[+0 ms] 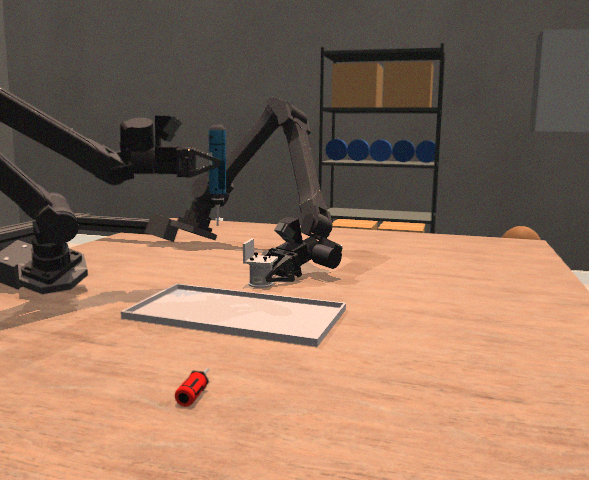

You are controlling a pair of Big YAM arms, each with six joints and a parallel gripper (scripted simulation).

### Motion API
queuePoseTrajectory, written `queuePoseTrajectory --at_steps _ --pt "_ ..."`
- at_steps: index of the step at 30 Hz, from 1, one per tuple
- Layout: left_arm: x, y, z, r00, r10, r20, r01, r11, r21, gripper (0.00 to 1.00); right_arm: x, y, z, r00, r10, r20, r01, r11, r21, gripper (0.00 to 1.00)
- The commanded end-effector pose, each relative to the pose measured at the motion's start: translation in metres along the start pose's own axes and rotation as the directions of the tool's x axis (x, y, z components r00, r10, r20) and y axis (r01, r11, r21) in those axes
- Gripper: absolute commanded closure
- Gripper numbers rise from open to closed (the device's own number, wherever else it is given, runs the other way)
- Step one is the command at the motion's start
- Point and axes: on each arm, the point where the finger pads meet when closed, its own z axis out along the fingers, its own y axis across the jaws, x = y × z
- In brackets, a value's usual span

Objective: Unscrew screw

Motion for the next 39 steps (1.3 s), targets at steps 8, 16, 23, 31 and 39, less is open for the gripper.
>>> queuePoseTrajectory --at_steps 8,16,23,31,39 --pt "-0.0044 0.0078 -0.0031 1.000 0.017 0.001 -0.017 1.000 -0.011 0.41 -0.0505 -0.0050 0.0108 0.992 0.056 0.112 -0.058 0.998 0.015 0.58" --pt "-0.0044 0.0078 -0.0031 1.000 0.017 0.001 -0.017 1.000 -0.011 0.41 -0.0527 -0.0056 0.0104 0.991 0.066 0.118 -0.068 0.998 0.014 0.58" --pt "-0.0044 0.0078 -0.0031 1.000 0.017 0.001 -0.017 1.000 -0.011 0.41 -0.0546 -0.0062 0.0100 0.990 0.068 0.122 -0.070 0.997 0.015 0.58" --pt "-0.0044 0.0078 -0.0031 1.000 0.017 0.001 -0.017 1.000 -0.011 0.41 -0.0558 -0.0064 0.0099 0.989 0.072 0.126 -0.074 0.997 0.014 0.58" --pt "-0.0044 0.0078 -0.0031 1.000 0.017 0.001 -0.017 1.000 -0.011 0.41 -0.0580 -0.0072 0.0095 0.989 0.073 0.130 -0.076 0.997 0.015 0.58"
